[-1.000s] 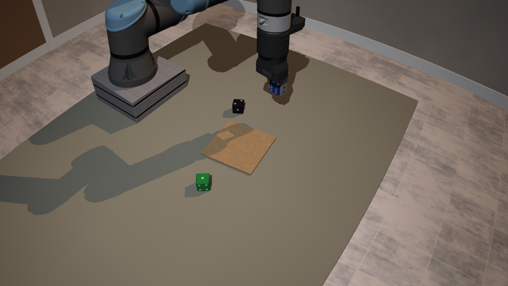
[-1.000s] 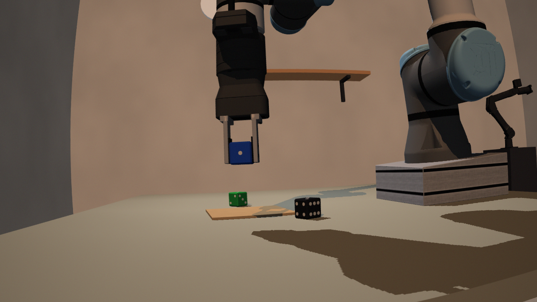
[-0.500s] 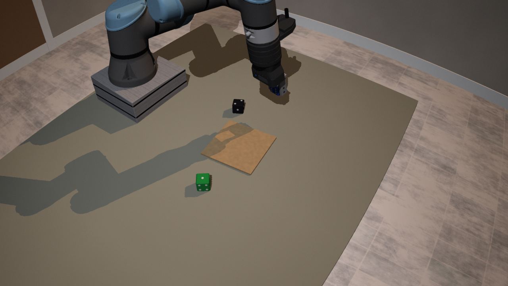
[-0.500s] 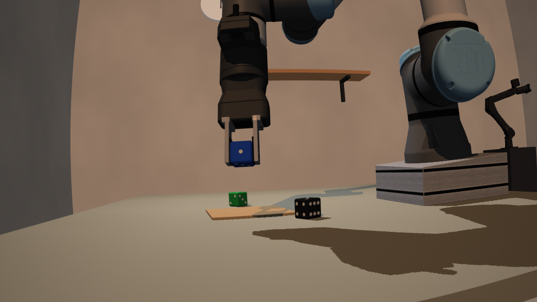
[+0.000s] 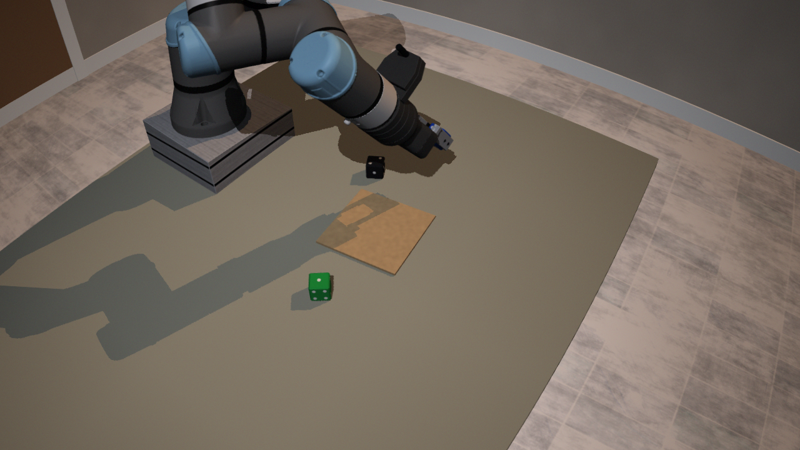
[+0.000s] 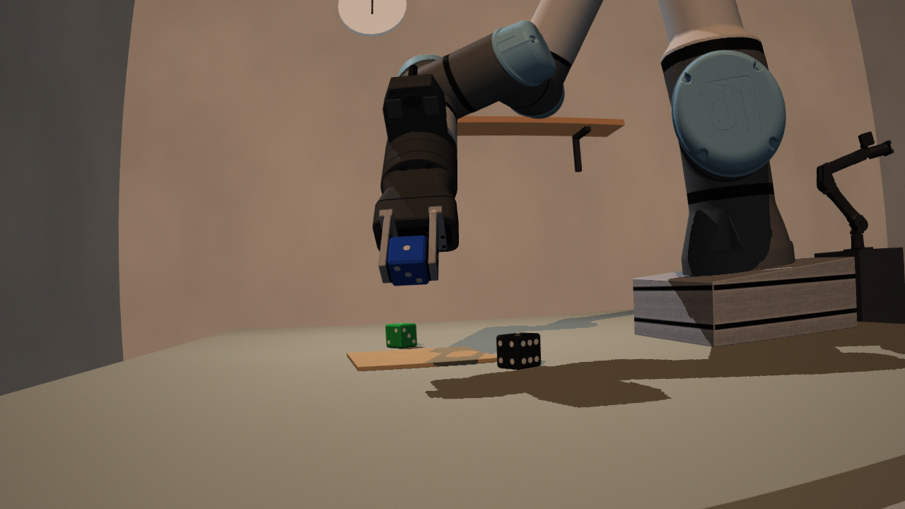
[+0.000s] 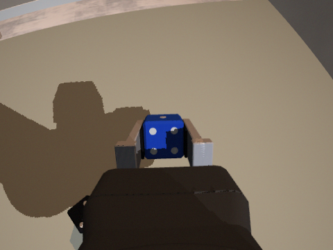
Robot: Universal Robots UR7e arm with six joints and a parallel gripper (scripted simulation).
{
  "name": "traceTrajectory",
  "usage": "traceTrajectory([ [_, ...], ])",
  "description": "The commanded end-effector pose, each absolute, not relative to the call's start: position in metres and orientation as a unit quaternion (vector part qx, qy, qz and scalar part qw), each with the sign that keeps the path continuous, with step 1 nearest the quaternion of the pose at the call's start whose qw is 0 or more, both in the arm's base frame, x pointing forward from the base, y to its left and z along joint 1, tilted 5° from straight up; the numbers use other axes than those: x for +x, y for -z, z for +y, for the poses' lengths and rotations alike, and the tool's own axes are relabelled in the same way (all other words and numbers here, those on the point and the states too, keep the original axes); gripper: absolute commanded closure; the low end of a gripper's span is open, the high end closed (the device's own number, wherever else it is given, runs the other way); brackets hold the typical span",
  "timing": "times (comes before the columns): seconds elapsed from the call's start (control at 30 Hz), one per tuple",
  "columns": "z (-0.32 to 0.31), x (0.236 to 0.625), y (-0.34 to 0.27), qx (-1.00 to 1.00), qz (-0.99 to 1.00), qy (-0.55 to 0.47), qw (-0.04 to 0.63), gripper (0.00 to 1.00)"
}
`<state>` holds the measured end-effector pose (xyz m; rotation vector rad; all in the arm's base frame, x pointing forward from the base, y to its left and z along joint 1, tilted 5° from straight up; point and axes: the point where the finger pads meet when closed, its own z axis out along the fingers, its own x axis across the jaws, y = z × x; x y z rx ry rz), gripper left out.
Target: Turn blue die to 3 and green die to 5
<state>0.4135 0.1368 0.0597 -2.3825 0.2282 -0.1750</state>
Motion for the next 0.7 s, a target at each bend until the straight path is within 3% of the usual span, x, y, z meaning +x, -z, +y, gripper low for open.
traceTrajectory([
  [0.0,0.136,0.4148,-0.061,-0.908,0.086,0.076,0.403,0.43],
  [0.3,0.1353,0.4161,-0.0608,-0.856,0.079,0.088,0.504,0.43],
  [0.67,0.1344,0.4178,-0.0611,-0.84,0.08,0.095,0.528,0.43],
])
